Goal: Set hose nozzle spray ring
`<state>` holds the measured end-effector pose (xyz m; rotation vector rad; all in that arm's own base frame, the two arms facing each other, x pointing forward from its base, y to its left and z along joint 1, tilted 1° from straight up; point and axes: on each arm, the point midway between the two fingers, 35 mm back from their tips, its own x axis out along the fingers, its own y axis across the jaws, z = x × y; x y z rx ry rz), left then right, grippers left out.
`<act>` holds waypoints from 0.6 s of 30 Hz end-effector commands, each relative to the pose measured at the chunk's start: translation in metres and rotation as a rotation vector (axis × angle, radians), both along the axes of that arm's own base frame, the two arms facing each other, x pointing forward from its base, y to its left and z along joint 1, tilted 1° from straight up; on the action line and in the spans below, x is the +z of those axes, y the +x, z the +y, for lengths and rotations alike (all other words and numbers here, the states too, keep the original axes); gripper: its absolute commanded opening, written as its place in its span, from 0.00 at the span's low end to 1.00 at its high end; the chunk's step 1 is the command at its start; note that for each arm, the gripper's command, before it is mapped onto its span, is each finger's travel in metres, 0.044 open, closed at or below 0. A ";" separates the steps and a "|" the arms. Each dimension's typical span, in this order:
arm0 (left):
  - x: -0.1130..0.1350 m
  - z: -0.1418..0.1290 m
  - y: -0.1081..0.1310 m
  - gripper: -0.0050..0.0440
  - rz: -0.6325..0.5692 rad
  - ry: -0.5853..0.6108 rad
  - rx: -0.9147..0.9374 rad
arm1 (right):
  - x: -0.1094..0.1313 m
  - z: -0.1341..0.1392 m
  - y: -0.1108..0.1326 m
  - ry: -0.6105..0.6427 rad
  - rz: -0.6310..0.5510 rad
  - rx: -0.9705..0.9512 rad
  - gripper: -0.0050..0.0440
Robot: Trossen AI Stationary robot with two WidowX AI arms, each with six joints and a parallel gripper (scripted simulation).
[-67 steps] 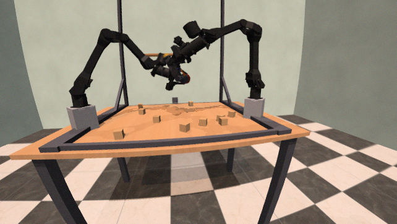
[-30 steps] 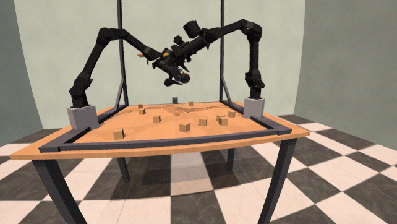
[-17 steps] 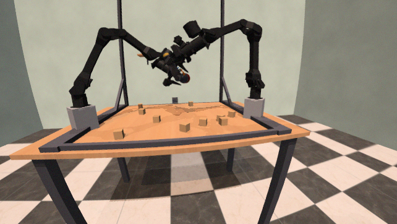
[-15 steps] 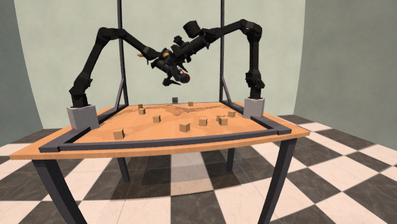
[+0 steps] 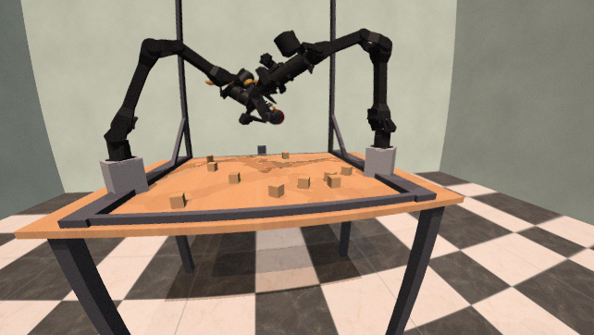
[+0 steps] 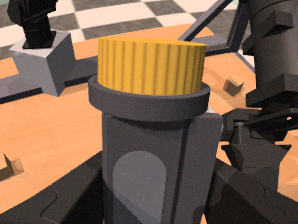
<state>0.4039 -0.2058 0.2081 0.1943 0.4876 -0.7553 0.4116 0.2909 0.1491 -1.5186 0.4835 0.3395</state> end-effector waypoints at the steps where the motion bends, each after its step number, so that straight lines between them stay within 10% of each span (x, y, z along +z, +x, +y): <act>1: 0.019 -0.001 0.002 0.45 -0.043 -0.022 -0.001 | 0.021 0.000 -0.010 0.026 -0.025 0.000 0.93; 18: 0.019 -0.001 0.002 0.45 -0.043 -0.022 -0.001 | 0.034 0.001 -0.032 0.027 -0.025 0.000 0.93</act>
